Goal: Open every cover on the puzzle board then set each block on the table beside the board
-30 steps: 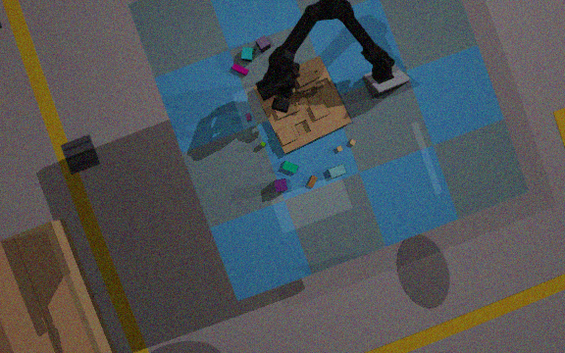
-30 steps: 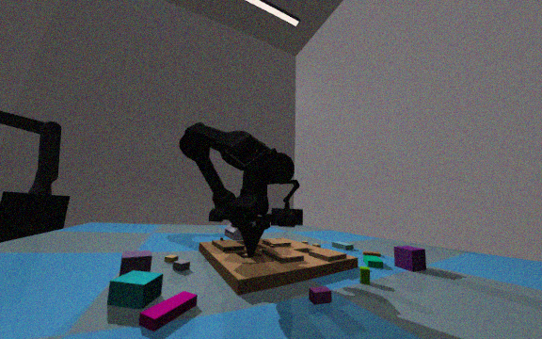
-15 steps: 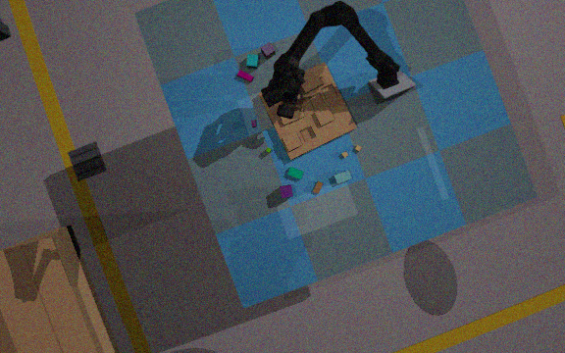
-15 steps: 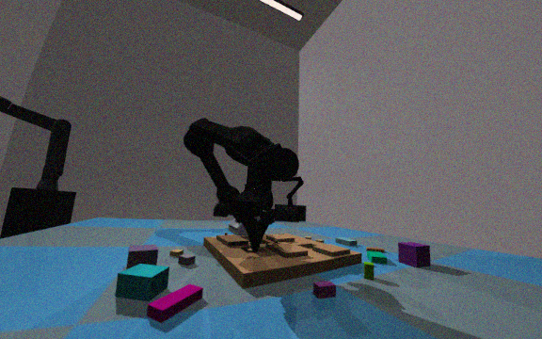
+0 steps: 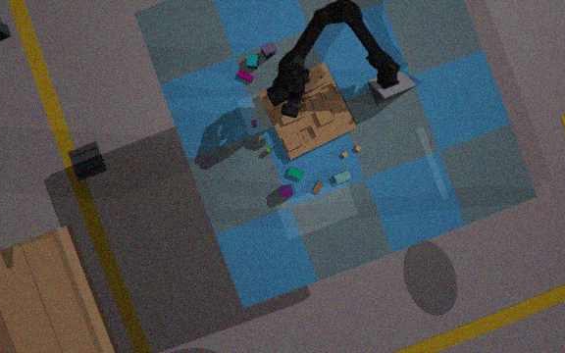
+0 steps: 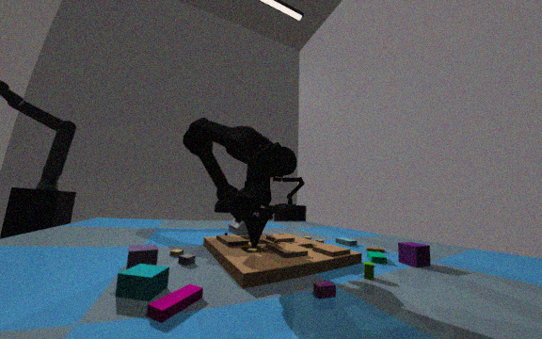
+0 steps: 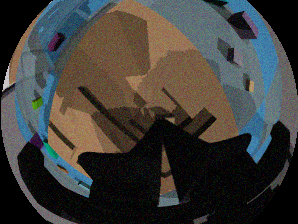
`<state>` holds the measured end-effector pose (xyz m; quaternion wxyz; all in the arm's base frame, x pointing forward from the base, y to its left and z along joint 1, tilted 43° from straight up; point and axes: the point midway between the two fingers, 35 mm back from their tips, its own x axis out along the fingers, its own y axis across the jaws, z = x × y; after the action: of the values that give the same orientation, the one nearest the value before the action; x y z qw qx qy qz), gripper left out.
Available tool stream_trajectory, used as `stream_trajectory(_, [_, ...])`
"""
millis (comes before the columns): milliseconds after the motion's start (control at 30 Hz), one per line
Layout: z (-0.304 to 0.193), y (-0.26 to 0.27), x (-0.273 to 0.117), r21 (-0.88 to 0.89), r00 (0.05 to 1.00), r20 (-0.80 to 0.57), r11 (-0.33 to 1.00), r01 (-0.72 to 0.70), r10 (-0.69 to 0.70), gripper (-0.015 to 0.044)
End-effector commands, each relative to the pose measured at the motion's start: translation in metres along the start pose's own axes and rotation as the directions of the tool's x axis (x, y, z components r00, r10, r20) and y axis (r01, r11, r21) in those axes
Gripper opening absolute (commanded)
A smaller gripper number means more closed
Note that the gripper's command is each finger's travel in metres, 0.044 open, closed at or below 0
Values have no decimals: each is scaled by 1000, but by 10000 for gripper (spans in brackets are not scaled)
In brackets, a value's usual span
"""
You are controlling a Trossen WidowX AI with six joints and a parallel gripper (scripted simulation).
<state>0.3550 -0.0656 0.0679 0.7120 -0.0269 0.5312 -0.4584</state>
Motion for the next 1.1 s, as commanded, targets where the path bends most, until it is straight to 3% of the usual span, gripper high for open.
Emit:
stream_trajectory(0, [-4, -3, -1, 8, 1000, 3, 1000, 0, 0, 0])
stream_trajectory(1067, [-10, -6, -4, 12, 1000, 6, 1000, -2, 2, 0])
